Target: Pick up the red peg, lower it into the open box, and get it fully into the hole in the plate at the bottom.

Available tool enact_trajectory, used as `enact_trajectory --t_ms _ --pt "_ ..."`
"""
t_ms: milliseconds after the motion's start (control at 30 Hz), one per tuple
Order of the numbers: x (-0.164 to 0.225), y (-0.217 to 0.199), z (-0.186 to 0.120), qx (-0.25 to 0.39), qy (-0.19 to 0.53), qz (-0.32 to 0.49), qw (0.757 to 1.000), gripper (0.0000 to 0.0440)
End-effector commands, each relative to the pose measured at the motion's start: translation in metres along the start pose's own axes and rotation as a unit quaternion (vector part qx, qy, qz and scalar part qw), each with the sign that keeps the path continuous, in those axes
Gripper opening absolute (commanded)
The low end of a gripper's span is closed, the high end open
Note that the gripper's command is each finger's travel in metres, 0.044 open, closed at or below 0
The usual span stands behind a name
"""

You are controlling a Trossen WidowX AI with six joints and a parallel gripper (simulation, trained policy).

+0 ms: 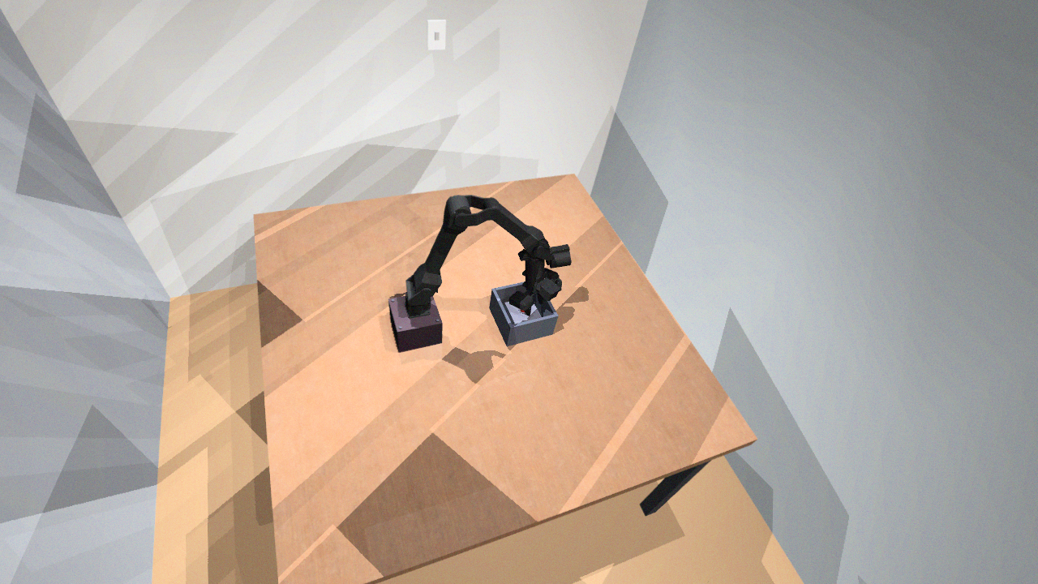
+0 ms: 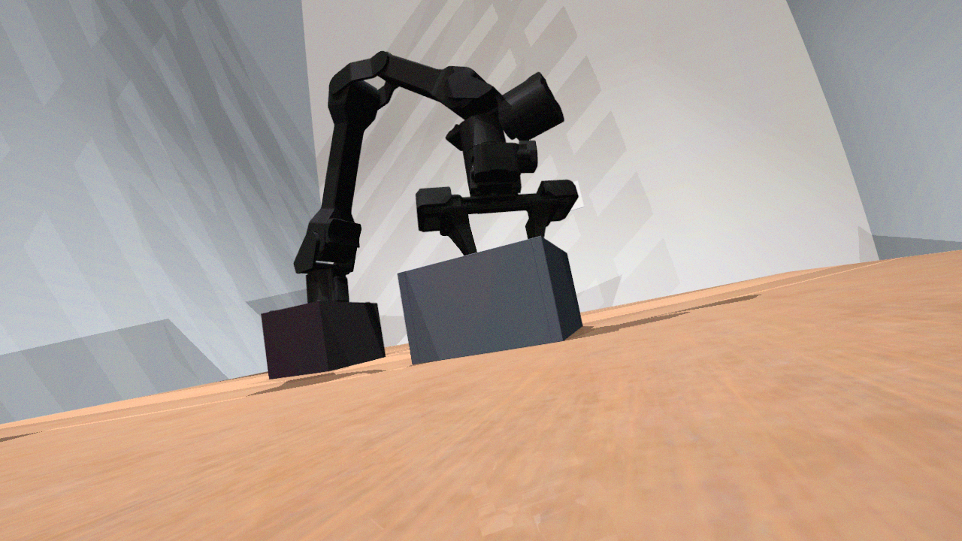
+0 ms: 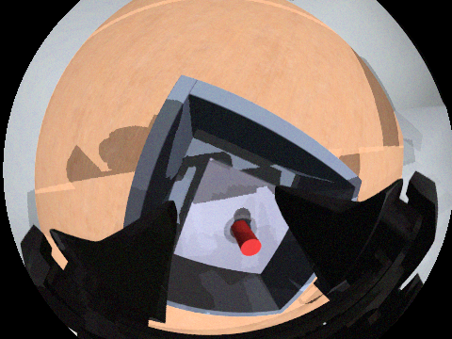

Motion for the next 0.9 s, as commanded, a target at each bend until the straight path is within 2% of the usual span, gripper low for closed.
enact_trajectory --t_ms 0,100,467,867 --pt "-0.01 0.005 0.0 -0.001 -0.008 -0.004 1.0 0.0376" --pt "-0.019 0.012 -0.001 -0.013 -0.02 -0.002 1.0 0.044" --pt "-0.056 0.022 -0.009 -0.044 -0.069 0.018 0.997 0.044" --pt "-0.057 0.022 -0.01 -0.044 -0.07 0.019 0.996 0.044"
Point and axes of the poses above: the point midway between the two fingers, 35 mm back from their tips, its own z axis out along the fingers, its own y axis across the jaws, x = y × z, the point moved 6 cm from there along -z, back along the fingers, and after that the axes turned 11 degrees about z, right-handed, at the moved point
